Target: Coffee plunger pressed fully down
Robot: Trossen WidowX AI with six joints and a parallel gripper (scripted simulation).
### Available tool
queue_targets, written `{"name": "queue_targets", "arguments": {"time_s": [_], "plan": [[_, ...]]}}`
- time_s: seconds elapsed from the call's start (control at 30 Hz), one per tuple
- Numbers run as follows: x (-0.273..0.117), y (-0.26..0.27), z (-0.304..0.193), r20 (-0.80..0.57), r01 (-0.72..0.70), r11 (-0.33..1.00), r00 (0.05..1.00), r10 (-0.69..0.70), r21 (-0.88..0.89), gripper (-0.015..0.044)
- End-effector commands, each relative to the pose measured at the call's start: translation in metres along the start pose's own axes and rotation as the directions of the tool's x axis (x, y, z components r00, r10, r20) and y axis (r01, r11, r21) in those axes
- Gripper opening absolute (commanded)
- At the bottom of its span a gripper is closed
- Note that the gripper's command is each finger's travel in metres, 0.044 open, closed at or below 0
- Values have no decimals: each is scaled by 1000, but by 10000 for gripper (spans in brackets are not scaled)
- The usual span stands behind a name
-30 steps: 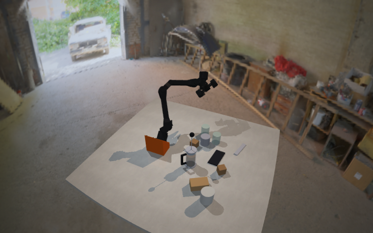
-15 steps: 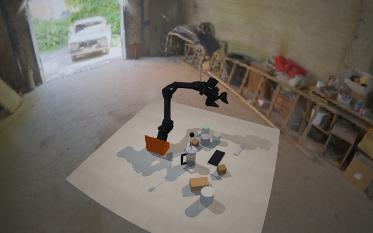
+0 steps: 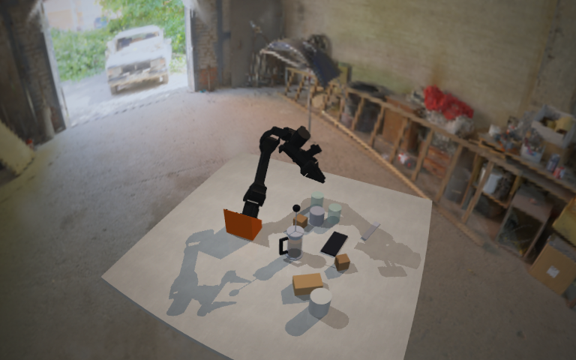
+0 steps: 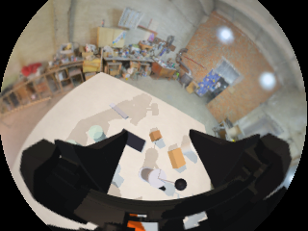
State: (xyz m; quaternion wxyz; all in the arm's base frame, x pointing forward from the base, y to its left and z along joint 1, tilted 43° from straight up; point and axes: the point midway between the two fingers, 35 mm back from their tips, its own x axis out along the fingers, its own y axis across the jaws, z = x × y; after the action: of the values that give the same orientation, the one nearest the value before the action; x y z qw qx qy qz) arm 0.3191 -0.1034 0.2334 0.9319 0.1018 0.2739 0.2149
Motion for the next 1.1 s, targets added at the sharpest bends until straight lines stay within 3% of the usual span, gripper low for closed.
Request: {"name": "queue_targets", "arguments": {"time_s": [0.0, 0.2, 0.6, 1.07], "plan": [[-27, -40, -41, -22, 84, 965, 996, -81, 247, 440], [-75, -73, -98, -29, 167, 803, 983, -184, 572, 440], [-43, -49, -141, -17, 150, 806, 985, -171, 573, 440], [-27, -51, -142, -18, 149, 808, 986, -169, 570, 440]]}}
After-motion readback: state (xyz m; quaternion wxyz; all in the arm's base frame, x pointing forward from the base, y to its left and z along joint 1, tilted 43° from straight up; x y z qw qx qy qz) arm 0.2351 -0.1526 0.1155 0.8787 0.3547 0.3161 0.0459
